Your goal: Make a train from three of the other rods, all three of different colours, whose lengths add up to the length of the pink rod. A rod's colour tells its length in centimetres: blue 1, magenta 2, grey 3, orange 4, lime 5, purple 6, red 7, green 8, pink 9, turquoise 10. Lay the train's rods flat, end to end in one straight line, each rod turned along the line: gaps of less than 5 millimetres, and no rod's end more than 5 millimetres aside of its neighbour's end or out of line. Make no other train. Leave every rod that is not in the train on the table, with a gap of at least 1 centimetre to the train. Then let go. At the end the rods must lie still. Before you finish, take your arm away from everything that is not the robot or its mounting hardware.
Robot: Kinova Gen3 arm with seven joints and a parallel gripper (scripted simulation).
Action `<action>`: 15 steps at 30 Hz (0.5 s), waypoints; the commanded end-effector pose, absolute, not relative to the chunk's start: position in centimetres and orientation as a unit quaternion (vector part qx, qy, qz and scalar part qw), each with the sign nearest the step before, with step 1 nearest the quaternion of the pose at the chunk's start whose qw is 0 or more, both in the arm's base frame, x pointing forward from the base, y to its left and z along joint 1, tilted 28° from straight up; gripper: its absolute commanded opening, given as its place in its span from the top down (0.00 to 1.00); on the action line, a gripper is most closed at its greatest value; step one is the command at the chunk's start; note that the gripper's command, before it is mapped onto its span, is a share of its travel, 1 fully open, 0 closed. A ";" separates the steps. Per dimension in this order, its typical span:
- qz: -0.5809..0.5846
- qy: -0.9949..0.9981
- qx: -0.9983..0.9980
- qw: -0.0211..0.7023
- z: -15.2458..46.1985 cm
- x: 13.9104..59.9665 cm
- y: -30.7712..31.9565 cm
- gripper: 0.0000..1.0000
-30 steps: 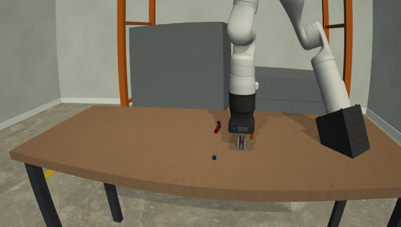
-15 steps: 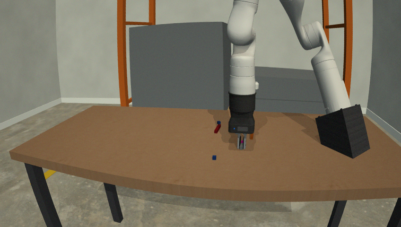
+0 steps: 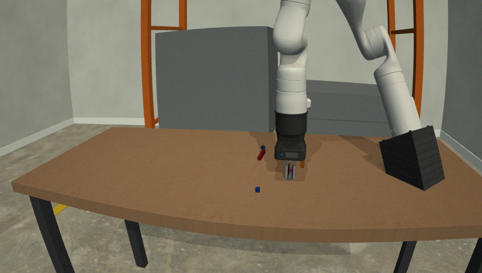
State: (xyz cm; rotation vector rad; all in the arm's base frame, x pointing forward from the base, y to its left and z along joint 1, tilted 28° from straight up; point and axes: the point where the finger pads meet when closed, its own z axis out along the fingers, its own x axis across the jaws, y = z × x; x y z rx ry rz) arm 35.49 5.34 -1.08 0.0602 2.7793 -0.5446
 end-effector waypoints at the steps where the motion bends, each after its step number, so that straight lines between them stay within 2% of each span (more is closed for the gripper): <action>1: -0.189 0.969 0.021 0.154 -1.1 35.5 5.4 0.70; 3: -0.189 0.969 0.021 0.154 -1.1 35.5 5.4 0.70; 4: -0.189 0.969 0.021 0.154 -1.1 35.5 5.4 0.64; 6: -0.189 0.969 0.021 0.154 -1.1 35.5 5.4 0.64; 7: -0.189 0.969 0.021 0.154 -1.1 35.5 5.4 0.58; 9: -0.189 0.969 0.021 0.154 -1.1 35.5 5.4 0.58; 10: -0.189 0.969 0.021 0.154 -1.1 35.5 5.4 0.52; 14: -0.189 0.969 0.021 0.154 -1.1 35.5 5.4 0.52; 15: -0.189 0.969 0.021 0.154 -1.1 35.5 5.4 0.46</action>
